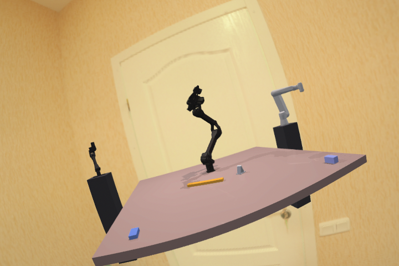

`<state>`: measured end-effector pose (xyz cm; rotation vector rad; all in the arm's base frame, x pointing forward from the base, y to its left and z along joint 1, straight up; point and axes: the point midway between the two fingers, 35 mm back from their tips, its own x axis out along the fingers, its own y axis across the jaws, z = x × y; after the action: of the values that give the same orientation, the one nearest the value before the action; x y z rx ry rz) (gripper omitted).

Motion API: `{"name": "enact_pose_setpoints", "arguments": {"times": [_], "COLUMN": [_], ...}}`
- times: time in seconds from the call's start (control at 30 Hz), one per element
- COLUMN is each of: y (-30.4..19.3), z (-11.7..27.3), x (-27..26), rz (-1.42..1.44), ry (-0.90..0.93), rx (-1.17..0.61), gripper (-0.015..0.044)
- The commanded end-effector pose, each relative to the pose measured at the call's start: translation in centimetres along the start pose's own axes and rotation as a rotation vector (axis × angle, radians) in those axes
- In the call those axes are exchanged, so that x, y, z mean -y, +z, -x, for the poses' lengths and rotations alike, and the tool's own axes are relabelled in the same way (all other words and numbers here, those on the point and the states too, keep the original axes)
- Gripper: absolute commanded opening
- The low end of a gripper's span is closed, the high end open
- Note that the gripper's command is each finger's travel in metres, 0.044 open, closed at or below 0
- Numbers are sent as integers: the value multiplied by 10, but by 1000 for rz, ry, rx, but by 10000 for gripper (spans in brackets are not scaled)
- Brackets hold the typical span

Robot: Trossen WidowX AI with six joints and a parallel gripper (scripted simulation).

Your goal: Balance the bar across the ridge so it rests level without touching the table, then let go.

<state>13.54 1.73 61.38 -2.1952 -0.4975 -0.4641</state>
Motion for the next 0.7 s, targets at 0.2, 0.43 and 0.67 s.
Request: {"name": "enact_pose_setpoints", "arguments": {"times": [0.2,0.43,0.67], "y": [-44,-52,-39], "z": [-18,-24,-26], "x": [-96,-168,-247], "rz": [-317,-506,-714], "ry": [157,309,504], "rx": [-121,-186,-235], "gripper": [315,315,315]}}
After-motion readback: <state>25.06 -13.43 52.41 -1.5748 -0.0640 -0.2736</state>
